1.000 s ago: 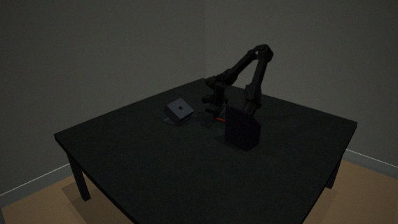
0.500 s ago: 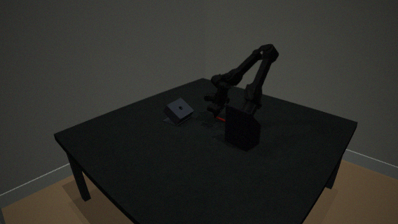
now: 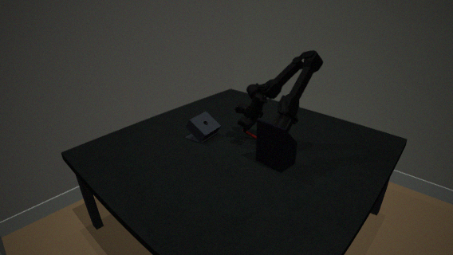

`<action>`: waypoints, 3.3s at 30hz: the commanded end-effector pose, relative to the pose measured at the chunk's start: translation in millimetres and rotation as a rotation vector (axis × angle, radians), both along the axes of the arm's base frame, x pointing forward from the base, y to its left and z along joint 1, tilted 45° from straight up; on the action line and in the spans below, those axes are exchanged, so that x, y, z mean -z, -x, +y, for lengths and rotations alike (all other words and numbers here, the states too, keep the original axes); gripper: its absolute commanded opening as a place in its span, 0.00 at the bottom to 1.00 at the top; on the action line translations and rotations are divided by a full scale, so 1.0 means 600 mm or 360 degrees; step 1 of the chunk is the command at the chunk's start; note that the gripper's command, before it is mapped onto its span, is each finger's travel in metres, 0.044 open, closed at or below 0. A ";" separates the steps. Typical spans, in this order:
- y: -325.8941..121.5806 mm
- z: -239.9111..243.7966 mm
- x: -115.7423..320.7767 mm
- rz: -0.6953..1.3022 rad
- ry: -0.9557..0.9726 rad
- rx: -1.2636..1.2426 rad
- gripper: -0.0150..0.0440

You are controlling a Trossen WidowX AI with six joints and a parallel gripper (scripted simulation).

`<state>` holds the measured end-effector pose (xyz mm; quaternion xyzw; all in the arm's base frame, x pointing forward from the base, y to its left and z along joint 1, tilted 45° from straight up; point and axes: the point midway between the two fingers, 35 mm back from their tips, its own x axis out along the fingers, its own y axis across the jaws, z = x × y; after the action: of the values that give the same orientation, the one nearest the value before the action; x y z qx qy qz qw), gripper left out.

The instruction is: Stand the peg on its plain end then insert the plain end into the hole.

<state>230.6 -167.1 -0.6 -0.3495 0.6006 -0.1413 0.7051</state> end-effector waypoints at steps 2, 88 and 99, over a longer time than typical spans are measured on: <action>0.002 0.003 -0.006 -0.0061 -0.0013 -0.0057 0.34; 0.065 0.032 -0.056 -0.0898 -0.0277 -0.0852 0.34; 0.076 0.033 -0.059 -0.1005 -0.0312 -0.0953 0.34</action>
<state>187.4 -147.5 35.1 -0.3800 0.2528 0.0195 0.8896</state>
